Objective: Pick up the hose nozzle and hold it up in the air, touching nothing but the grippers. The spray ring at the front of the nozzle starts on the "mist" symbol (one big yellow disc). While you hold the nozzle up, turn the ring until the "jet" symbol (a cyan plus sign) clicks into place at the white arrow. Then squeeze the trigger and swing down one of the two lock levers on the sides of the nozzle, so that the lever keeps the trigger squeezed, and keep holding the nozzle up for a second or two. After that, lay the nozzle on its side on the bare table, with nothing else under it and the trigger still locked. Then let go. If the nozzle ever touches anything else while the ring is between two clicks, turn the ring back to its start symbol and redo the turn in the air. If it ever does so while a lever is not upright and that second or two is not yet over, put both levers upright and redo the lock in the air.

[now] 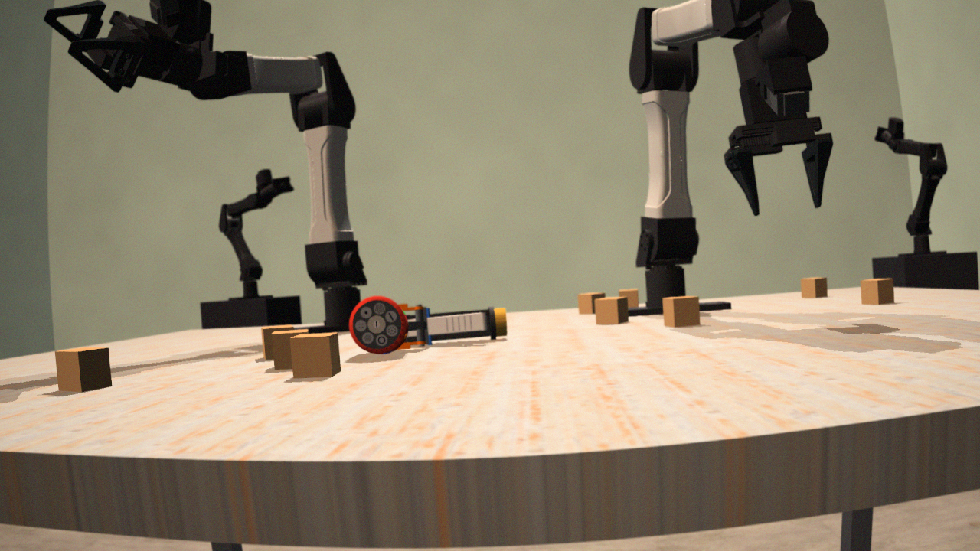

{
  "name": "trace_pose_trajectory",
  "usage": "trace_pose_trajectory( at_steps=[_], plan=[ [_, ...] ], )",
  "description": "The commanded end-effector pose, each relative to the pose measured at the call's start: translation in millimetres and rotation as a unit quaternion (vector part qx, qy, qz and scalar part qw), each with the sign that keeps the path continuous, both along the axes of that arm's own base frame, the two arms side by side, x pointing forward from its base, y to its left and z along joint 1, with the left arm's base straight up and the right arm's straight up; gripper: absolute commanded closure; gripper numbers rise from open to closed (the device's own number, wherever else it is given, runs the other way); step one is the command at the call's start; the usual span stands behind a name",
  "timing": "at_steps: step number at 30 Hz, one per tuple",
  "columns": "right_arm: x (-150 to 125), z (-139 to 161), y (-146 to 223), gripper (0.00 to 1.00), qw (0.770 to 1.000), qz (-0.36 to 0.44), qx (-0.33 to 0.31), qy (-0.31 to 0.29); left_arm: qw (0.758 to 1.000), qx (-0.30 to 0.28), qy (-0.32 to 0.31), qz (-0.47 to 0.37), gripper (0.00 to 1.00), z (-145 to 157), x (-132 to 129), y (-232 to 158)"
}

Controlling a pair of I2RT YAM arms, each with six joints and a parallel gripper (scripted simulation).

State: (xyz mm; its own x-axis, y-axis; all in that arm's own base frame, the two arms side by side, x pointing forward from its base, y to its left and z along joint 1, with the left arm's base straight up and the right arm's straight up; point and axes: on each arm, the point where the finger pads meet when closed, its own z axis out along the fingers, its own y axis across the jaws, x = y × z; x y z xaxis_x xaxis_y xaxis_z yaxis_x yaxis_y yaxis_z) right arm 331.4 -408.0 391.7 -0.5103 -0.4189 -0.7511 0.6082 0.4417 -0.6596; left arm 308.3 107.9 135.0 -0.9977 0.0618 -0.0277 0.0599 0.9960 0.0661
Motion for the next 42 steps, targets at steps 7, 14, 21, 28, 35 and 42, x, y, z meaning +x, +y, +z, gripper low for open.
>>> trace_pose_trajectory(
  at_steps=[7, 14, 21, 28, 35, 42],
  plan=[
    [31.1, 11.2, 66.5, 0.00, 0.995, 0.070, 0.041, -0.051, 0.994, 0.012, -0.017, -0.106, 0.22, -1.9, 37.8, -47.4],
    [44.2, 12.6, 99.1, 0.00, 0.990, 0.104, 0.064, -0.069, 0.987, 0.015, -0.019, -0.158, 0.22, -5.4, 49.3, -76.8],
    [60.6, 16.7, 149.1, 0.00, 0.978, 0.162, 0.097, -0.093, 0.973, 0.017, -0.018, -0.231, 0.22, -13.0, 58.7, -122.0],
    [68.8, 17.0, 191.5, 0.00, 0.964, 0.205, 0.131, -0.110, 0.955, 0.020, -0.020, -0.295, 0.22, -18.4, 63.4, -163.2],
    [73.2, 18.1, 234.9, 0.00, 0.946, 0.250, 0.164, -0.125, 0.933, 0.021, -0.020, -0.359, 0.22, -25.5, 62.0, -207.7],
    [72.3, 17.8, 284.3, 0.00, 0.921, 0.299, 0.208, -0.139, 0.901, 0.026, -0.022, -0.432, 0.22, -32.8, 55.1, -259.1]
  ],
)
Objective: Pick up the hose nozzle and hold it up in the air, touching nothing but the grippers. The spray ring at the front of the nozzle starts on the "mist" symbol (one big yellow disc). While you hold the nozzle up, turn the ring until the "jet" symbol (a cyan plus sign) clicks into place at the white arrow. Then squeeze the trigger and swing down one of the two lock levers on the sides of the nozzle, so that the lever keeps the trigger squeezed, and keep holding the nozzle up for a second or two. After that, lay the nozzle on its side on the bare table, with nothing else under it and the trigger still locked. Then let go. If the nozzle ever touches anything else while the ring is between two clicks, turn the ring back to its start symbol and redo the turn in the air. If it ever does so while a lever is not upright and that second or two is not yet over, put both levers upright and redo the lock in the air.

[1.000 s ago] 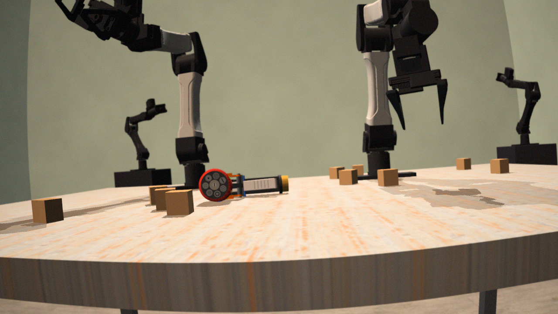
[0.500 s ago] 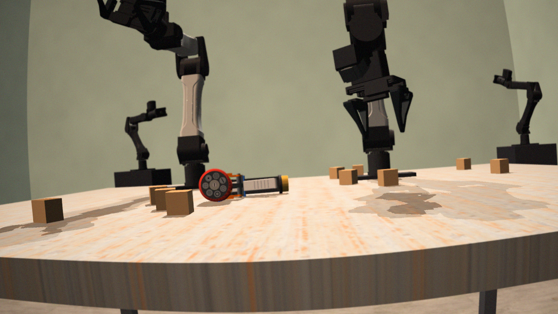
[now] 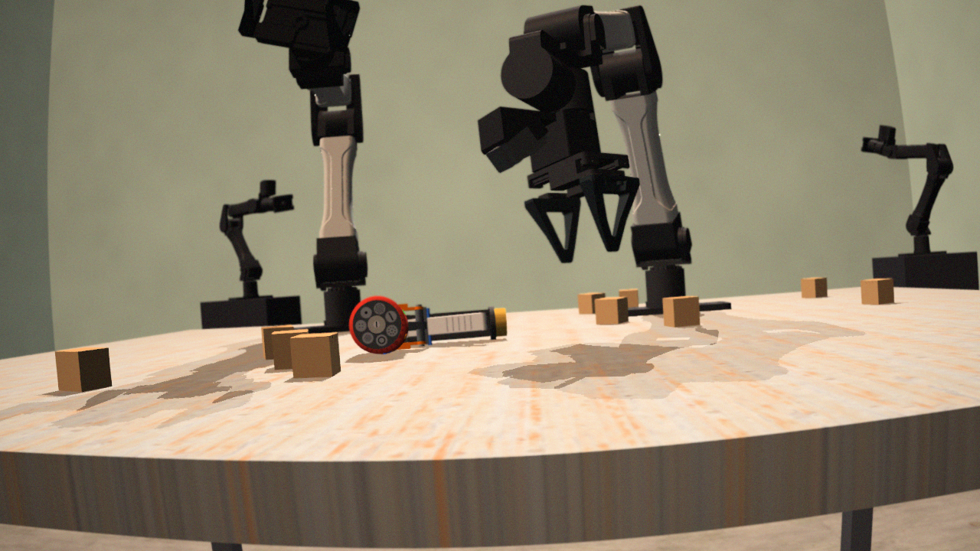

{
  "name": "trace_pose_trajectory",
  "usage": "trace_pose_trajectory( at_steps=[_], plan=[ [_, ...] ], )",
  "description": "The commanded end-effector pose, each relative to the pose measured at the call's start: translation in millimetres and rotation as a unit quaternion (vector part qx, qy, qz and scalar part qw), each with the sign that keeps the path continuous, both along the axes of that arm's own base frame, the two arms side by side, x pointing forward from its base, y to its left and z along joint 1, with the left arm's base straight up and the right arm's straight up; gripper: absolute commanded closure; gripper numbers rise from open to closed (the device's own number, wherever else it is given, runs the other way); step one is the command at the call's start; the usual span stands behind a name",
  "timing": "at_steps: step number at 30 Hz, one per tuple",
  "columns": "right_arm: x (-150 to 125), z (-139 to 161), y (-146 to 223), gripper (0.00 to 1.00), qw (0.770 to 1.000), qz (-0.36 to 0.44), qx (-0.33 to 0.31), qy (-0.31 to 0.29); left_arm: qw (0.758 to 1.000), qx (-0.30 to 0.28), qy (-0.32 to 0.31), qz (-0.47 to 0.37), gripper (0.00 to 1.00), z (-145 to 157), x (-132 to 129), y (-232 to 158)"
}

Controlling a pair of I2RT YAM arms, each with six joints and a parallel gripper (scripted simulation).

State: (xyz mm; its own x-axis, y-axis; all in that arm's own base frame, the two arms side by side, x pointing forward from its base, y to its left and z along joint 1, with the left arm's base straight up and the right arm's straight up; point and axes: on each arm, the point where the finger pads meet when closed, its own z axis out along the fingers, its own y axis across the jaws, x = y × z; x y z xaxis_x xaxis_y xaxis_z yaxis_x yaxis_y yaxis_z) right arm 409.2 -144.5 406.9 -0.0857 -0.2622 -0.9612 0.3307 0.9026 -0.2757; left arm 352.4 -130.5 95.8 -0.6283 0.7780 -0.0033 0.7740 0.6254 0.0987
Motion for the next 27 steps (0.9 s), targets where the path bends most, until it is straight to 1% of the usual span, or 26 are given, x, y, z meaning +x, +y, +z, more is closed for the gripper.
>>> trace_pose_trajectory(
  at_steps=[1, 2, 4, 5, 6, 18, 21, 22, 23, 25, 27],
  plan=[
    [-6.3, 2.5, 27.0, 0.00, 0.999, 0.030, 0.035, -0.016, 0.999, -0.004, -0.025, -0.045, 0.22, 5.2, 9.2, -28.0],
    [-7.2, 1.8, 32.5, 0.00, 0.998, 0.034, 0.041, -0.017, 0.998, -0.004, -0.026, -0.056, 0.22, 4.4, 7.5, -35.3],
    [-7.2, 1.8, 32.5, 0.00, 0.998, 0.034, 0.041, -0.017, 0.998, -0.004, -0.026, -0.056, 0.22, 4.4, 7.5, -35.3],
    [-8.1, 4.4, 38.8, 0.00, 0.998, 0.041, 0.046, -0.022, 0.997, -0.006, -0.032, -0.064, 0.22, 7.8, 6.5, -40.6],
    [-8.8, 1.3, 45.8, 0.00, 0.997, 0.049, 0.053, -0.019, 0.997, -0.003, -0.027, -0.078, 0.22, 2.6, 3.8, -50.0],
    [-25.4, -1.9, 118.7, 0.00, 0.982, 0.138, 0.123, -0.026, 0.978, 0.001, -0.029, -0.206, 0.22, -11.8, -32.4, -131.2],
    [-26.5, -3.2, 121.8, 0.00, 0.981, 0.140, 0.128, -0.026, 0.977, 0.001, -0.033, -0.212, 0.22, -10.1, -33.9, -134.8],
    [-26.8, 0.8, 124.6, 0.00, 0.981, 0.144, 0.129, -0.031, 0.976, -0.002, -0.039, -0.212, 0.22, -5.1, -32.9, -135.0],
    [-28.6, -6.4, 128.7, 0.00, 0.980, 0.148, 0.133, -0.023, 0.974, 0.004, -0.028, -0.223, 0.22, -15.9, -38.6, -142.0],
    [-30.6, -3.2, 137.0, 0.00, 0.977, 0.165, 0.133, -0.025, 0.972, 0.003, -0.029, -0.233, 0.22, -15.3, -43.8, -148.3],
    [-33.6, 7.4, 141.8, 0.00, 0.975, 0.173, 0.134, -0.040, 0.969, -0.002, -0.027, -0.245, 0.22, -15.9, -50.2, -156.8]
  ],
)
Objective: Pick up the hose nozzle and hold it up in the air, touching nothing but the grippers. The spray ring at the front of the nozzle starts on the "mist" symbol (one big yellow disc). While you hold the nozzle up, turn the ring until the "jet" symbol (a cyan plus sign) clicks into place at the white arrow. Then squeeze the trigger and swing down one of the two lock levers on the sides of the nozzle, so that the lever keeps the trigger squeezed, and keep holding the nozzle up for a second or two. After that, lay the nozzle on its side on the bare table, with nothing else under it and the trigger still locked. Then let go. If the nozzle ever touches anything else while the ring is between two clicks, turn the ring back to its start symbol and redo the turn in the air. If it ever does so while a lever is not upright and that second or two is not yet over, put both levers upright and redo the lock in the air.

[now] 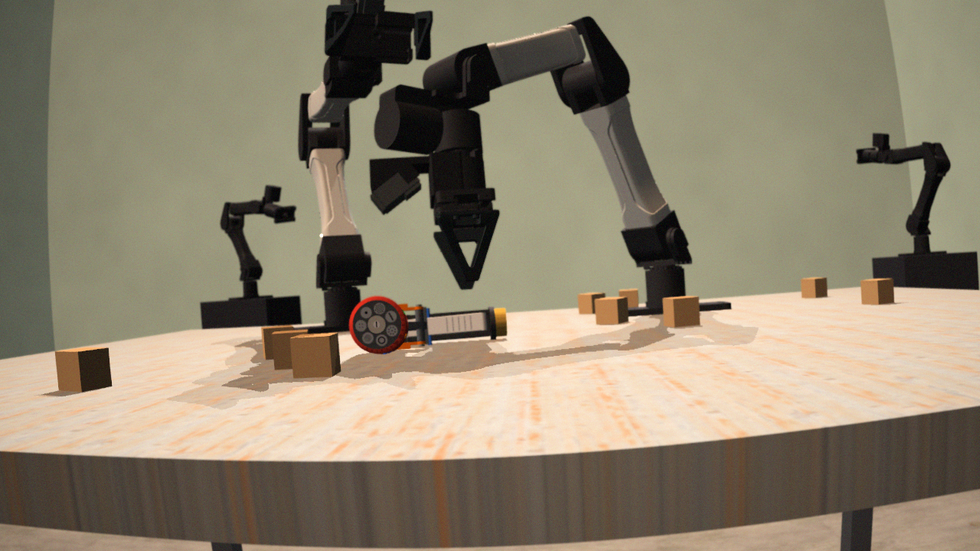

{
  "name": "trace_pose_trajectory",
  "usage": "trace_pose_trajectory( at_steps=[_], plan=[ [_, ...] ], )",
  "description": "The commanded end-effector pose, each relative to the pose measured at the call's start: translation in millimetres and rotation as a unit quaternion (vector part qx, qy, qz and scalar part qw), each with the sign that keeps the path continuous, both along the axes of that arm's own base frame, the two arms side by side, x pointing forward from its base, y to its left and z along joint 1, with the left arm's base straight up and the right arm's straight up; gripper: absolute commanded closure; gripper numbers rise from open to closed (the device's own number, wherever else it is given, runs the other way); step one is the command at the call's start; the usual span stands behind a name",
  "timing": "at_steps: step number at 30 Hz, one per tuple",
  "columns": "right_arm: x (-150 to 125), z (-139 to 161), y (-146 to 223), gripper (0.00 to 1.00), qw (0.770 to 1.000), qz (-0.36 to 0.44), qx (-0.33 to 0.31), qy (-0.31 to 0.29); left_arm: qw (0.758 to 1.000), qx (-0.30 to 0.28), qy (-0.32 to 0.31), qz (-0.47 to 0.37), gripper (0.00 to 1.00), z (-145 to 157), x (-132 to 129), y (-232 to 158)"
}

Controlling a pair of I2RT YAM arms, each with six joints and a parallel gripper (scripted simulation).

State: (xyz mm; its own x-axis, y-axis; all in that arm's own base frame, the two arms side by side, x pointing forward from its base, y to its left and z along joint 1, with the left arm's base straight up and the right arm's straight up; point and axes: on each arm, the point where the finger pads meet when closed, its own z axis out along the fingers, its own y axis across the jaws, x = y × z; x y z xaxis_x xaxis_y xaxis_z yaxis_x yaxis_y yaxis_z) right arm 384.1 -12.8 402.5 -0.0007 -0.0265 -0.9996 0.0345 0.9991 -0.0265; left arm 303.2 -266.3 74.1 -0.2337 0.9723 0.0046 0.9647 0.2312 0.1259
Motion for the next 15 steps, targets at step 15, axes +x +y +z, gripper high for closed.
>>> trace_pose_trajectory(
  at_steps=[15],
  plan=[
    [-4.1, 4.9, 13.8, 0.00, 1.000, 0.021, 0.009, -0.009, 0.999, -0.008, -0.003, -0.040, 0.22, 7.0, -20.4, -21.7]
  ],
)
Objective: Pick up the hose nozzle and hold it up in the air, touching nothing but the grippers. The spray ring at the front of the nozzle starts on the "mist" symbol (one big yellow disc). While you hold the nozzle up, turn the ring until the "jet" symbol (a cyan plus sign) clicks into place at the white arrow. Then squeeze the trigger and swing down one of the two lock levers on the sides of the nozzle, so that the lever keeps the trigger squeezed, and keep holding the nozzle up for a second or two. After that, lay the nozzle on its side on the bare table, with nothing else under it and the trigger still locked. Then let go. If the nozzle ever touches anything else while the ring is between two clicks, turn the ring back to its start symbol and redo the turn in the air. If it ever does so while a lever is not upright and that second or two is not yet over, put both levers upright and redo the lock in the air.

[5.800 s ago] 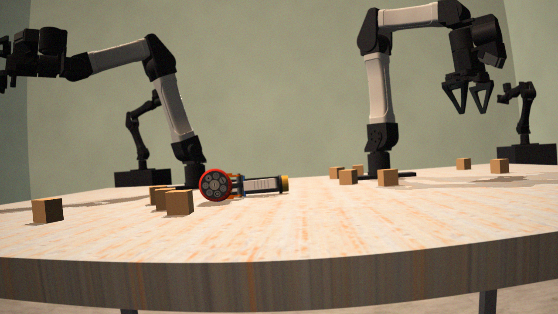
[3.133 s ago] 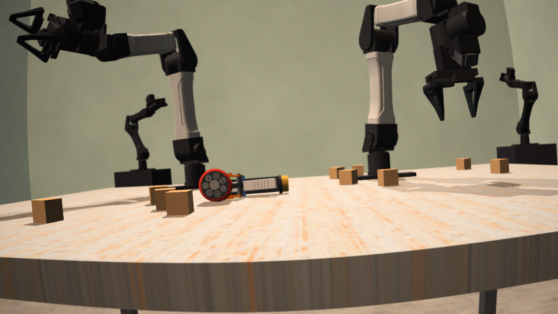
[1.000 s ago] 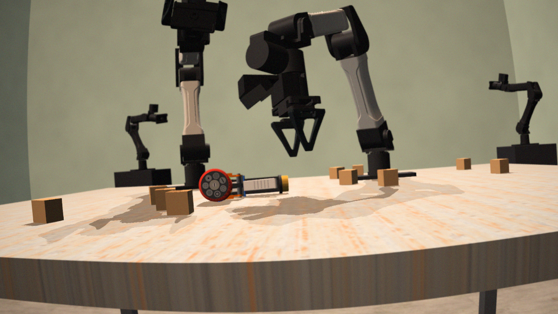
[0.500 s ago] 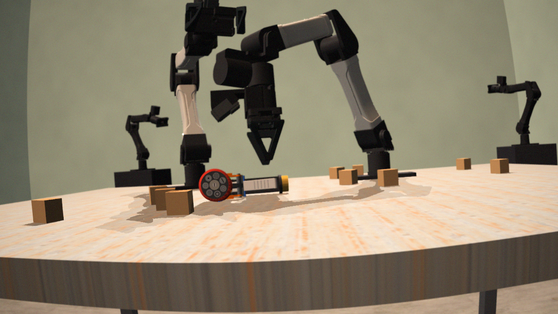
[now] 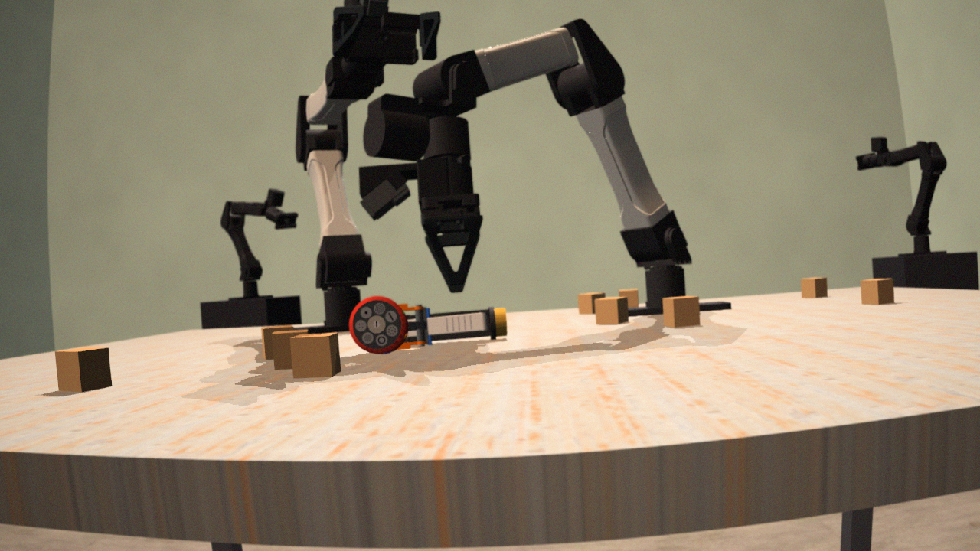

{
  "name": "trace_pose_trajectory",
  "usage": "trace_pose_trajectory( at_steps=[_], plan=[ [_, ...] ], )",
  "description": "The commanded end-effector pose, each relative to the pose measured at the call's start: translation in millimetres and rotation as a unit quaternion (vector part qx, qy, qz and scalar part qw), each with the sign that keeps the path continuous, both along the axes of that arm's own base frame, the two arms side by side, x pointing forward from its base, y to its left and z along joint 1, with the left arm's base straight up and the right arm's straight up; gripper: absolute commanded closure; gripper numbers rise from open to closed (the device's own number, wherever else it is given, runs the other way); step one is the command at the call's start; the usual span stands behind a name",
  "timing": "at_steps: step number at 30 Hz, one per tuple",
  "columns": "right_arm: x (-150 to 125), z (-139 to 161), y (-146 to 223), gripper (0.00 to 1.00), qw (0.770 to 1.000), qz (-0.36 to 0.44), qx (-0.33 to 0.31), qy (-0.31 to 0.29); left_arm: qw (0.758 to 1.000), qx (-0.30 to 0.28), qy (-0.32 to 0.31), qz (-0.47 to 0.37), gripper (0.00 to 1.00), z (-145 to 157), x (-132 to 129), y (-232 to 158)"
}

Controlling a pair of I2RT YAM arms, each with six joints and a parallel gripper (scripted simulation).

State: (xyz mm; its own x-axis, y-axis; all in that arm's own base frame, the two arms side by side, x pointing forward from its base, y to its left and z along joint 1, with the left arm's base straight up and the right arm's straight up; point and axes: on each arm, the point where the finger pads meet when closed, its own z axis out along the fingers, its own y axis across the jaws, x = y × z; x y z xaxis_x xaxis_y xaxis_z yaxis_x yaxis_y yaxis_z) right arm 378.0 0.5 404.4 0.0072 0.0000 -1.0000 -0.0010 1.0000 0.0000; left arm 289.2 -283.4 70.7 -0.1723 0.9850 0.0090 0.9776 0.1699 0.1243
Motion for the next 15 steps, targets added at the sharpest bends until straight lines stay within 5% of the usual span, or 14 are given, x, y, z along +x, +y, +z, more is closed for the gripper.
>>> trace_pose_trajectory(
  at_steps=[1, 3, 4, 13, 15],
  plan=[
    [0.8, 4.3, 0.5, 0.00, 1.000, 0.003, -0.004, -0.008, 1.000, -0.017, -0.011, -0.005, 0.22, 12.6, -0.4, -6.1],
    [0.9, 4.2, 0.3, 0.00, 1.000, 0.002, -0.004, -0.008, 1.000, -0.020, -0.014, 0.001, 0.22, 12.8, 4.0, -4.2],
    [1.0, 4.2, 0.3, 0.00, 1.000, 0.002, -0.004, -0.008, 1.000, 0.005, 0.008, 0.004, 0.22, -16.1, 2.7, 6.3],
    [1.0, 4.2, 0.3, 0.00, 1.000, 0.002, -0.004, -0.008, 1.000, -0.011, -0.009, 0.004, 0.22, -7.5, 8.6, 2.6],
    [1.0, 4.2, 0.3, 0.00, 1.000, 0.002, -0.004, -0.008, 1.000, 0.002, 0.003, -0.013, 0.22, -29.2, -2.4, -5.1]
  ],
)
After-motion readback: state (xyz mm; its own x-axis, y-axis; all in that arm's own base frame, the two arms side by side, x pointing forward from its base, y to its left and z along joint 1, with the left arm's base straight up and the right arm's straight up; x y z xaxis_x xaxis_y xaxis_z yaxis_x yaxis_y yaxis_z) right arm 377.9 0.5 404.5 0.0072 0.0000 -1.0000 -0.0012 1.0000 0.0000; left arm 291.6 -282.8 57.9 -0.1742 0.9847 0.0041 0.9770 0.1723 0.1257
